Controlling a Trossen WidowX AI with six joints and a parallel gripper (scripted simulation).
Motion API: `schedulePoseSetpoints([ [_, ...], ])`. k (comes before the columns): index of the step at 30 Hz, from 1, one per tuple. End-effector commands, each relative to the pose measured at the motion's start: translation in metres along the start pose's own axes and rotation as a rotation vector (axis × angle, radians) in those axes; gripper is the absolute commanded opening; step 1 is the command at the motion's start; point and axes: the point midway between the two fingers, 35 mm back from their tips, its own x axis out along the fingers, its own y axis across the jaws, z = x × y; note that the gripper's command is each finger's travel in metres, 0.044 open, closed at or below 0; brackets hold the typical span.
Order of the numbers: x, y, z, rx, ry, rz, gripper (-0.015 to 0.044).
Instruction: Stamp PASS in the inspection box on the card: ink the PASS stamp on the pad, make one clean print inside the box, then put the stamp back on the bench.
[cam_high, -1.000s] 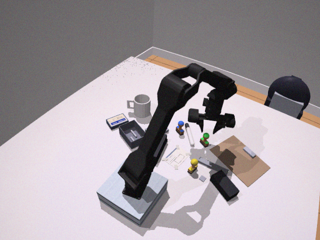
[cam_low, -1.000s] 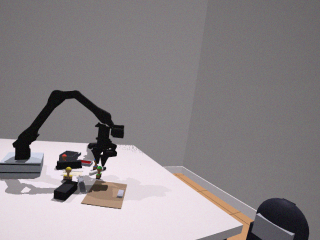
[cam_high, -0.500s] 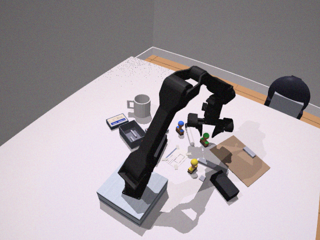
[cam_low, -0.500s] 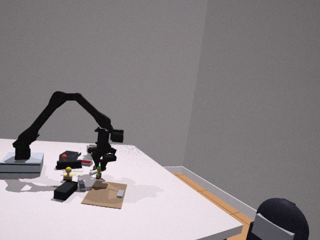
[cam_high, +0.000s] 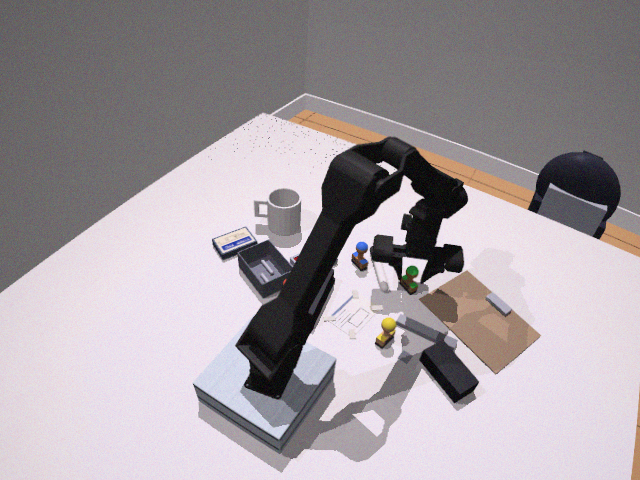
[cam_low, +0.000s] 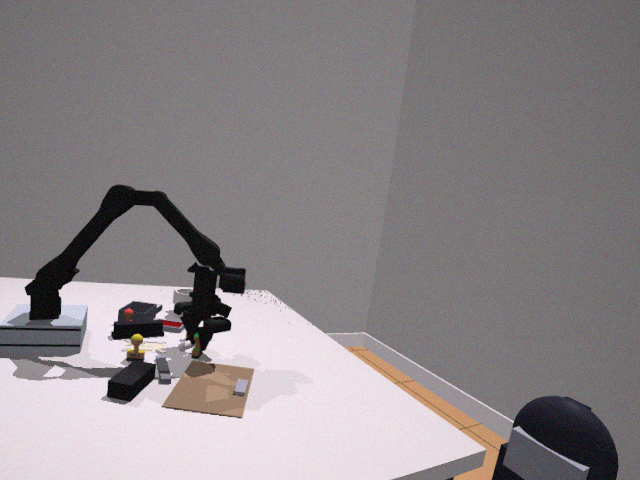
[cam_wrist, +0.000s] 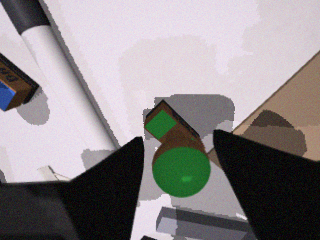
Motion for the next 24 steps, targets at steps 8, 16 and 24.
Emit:
schedulePoseSetpoints([
  [8, 0.0014, 0.0002, -0.0003, 0.000, 0.001, 0.001, 0.0182],
  [16, 0.0014, 0.0002, -0.0003, 0.000, 0.001, 0.001, 0.0128],
  [24, 0.0014, 0.0002, -0.0003, 0.000, 0.001, 0.001, 0.0055],
])
